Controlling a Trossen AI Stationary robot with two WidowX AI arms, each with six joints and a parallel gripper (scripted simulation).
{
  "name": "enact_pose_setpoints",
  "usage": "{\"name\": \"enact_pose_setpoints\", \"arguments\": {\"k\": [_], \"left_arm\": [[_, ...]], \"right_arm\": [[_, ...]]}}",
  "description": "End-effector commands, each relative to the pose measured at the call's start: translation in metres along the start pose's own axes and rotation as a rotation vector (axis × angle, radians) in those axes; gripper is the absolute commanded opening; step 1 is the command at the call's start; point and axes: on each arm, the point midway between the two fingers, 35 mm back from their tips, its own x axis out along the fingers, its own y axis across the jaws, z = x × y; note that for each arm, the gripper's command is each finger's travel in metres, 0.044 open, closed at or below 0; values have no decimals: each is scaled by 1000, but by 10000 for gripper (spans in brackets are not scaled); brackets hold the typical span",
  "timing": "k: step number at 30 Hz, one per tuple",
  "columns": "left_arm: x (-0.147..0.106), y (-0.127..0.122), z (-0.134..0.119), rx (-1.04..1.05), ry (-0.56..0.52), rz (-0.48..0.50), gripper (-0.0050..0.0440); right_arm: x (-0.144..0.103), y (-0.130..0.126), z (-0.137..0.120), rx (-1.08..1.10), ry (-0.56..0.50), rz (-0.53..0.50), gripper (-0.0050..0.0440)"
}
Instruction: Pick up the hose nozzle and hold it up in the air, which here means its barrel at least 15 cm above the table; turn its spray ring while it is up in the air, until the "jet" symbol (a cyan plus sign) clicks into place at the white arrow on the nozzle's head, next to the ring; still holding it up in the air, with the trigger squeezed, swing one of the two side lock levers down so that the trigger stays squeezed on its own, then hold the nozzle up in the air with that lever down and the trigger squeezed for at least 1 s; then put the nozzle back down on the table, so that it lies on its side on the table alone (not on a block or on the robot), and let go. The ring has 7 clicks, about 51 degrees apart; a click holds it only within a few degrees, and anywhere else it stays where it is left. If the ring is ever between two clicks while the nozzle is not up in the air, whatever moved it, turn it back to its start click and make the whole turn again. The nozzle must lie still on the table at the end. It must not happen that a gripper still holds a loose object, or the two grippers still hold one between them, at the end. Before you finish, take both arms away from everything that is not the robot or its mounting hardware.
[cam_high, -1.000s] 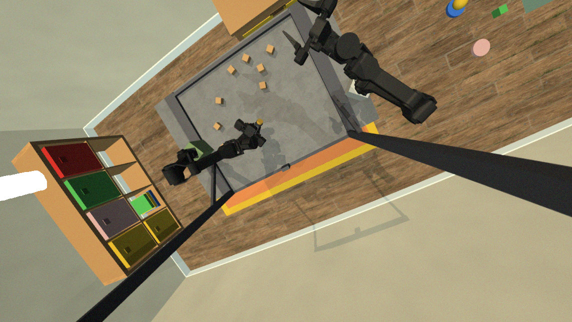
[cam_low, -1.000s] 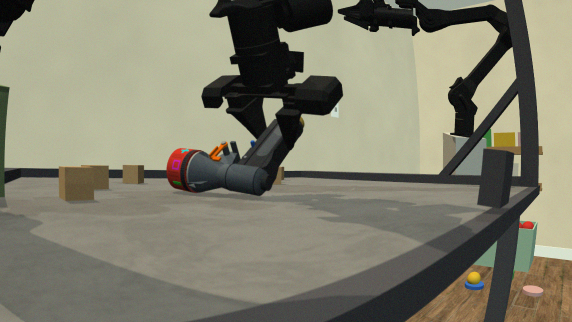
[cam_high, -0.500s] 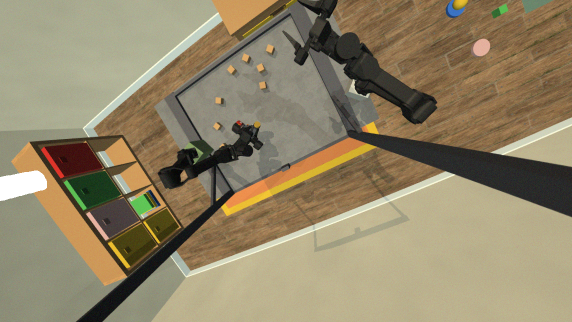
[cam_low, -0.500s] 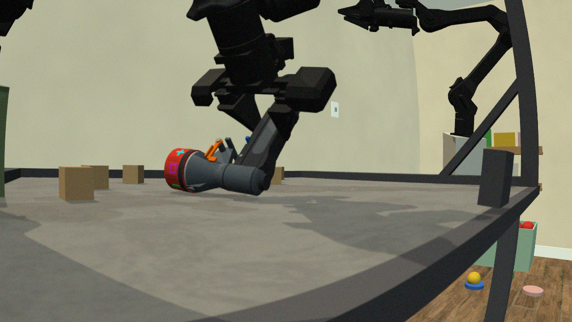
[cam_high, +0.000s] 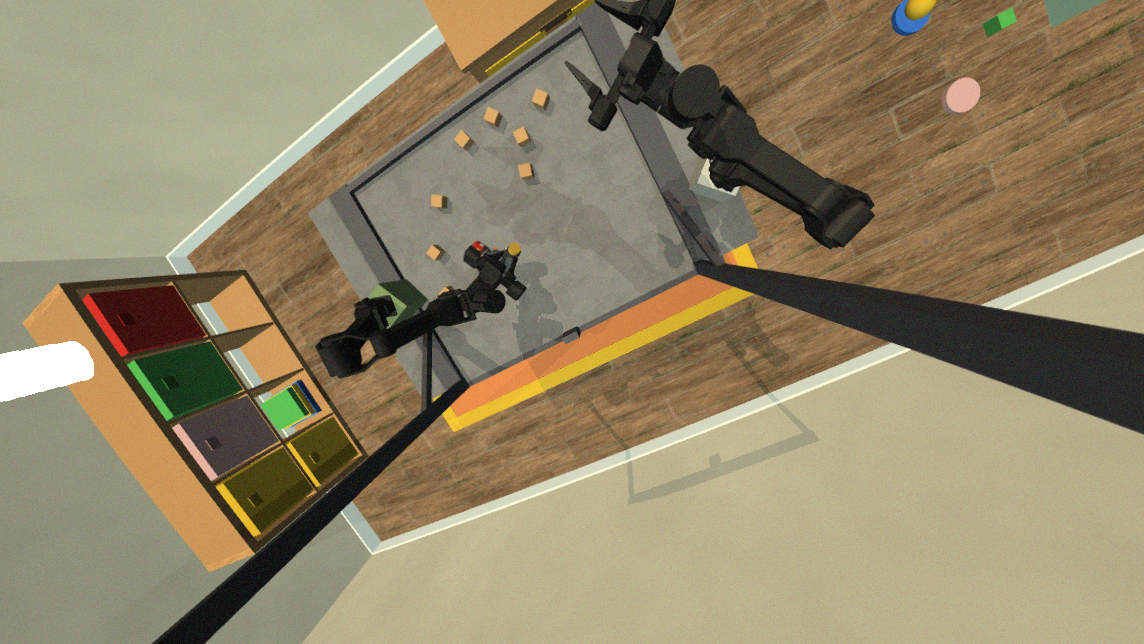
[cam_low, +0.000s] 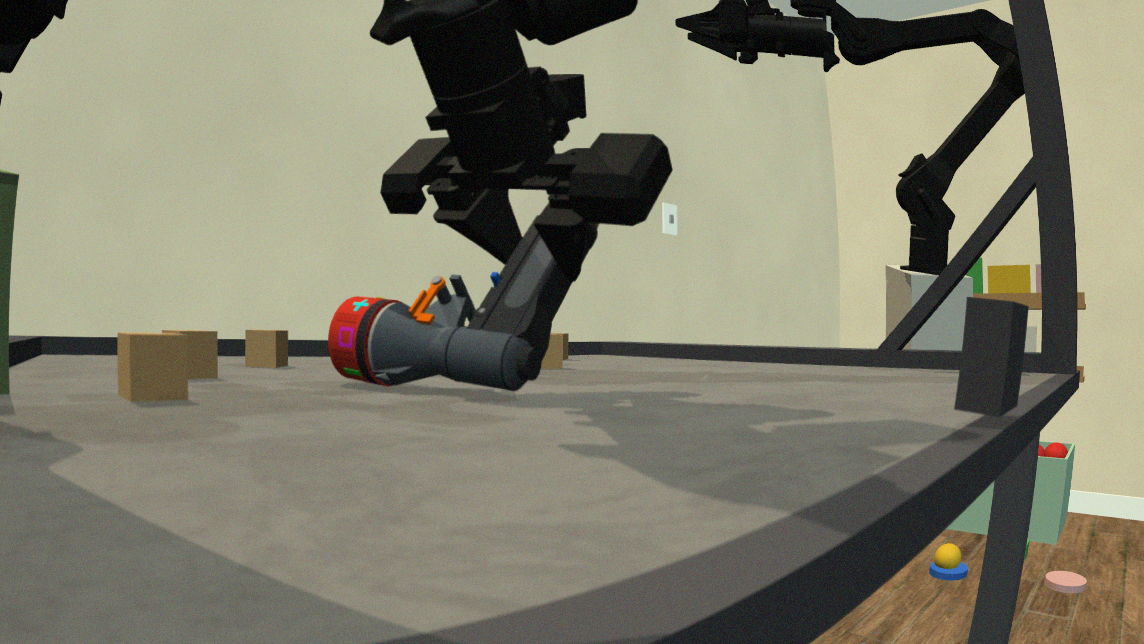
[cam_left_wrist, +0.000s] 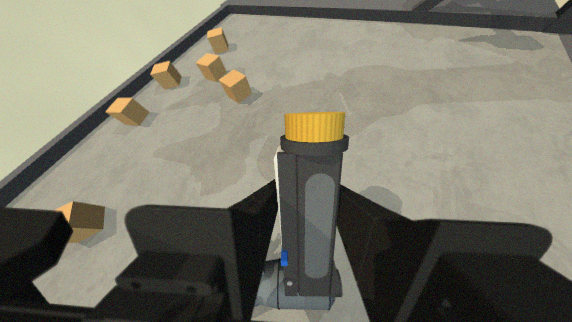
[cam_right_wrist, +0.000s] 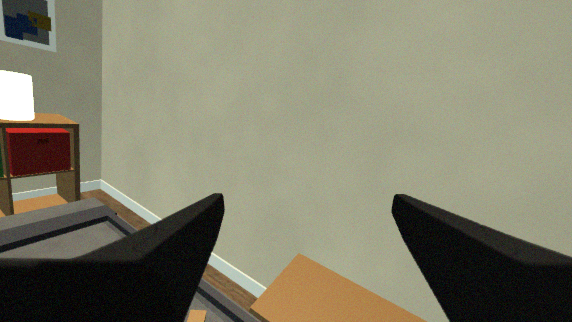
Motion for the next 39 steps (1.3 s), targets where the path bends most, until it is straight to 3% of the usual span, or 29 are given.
{"name": "enact_pose_setpoints", "arguments": {"k": [1,39], "left_arm": [[-3,-3,8,-17,-21,-13,167],[-7,-3,6,-16,-44,-12,167]], "right_arm": [[-1,0,7,0,-18,1,407],[-1,0,7,0,-18,1,407]]}}
